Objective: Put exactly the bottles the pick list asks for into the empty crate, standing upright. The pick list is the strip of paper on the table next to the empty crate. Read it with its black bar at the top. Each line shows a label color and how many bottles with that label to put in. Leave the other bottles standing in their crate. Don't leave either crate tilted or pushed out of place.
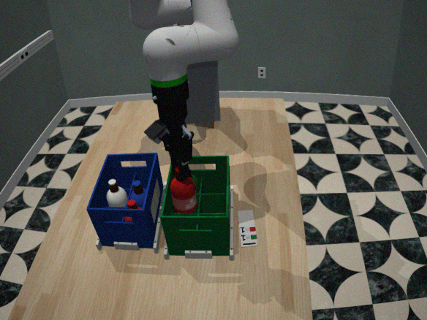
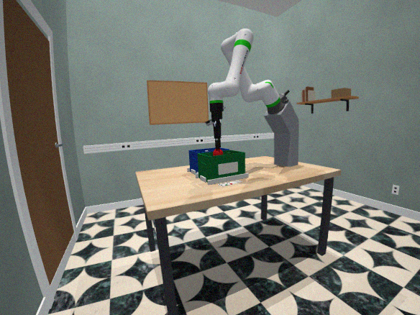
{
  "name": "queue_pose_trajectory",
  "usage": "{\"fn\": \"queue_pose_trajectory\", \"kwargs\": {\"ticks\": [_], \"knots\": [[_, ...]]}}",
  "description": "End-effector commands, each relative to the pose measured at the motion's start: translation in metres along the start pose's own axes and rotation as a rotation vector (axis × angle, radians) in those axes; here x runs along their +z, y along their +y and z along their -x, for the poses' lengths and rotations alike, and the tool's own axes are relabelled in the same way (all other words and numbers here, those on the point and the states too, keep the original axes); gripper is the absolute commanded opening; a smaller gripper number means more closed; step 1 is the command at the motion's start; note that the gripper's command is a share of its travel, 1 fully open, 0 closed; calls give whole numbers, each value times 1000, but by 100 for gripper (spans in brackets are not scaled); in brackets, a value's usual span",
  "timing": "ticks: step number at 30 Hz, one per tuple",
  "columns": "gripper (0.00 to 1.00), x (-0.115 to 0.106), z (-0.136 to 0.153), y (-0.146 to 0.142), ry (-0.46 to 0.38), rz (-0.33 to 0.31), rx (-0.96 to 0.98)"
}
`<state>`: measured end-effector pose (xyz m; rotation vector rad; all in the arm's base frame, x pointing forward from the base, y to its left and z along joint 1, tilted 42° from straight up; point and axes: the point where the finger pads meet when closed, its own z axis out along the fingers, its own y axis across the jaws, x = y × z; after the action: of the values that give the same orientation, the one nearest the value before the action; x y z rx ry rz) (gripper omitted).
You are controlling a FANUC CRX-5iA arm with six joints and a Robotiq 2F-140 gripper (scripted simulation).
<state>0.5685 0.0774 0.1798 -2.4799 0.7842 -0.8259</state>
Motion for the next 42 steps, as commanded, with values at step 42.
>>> {"fn": "queue_pose_trajectory", "kwargs": {"ticks": [42], "knots": [[10, 38, -1, -1, 1, -1, 0]]}}
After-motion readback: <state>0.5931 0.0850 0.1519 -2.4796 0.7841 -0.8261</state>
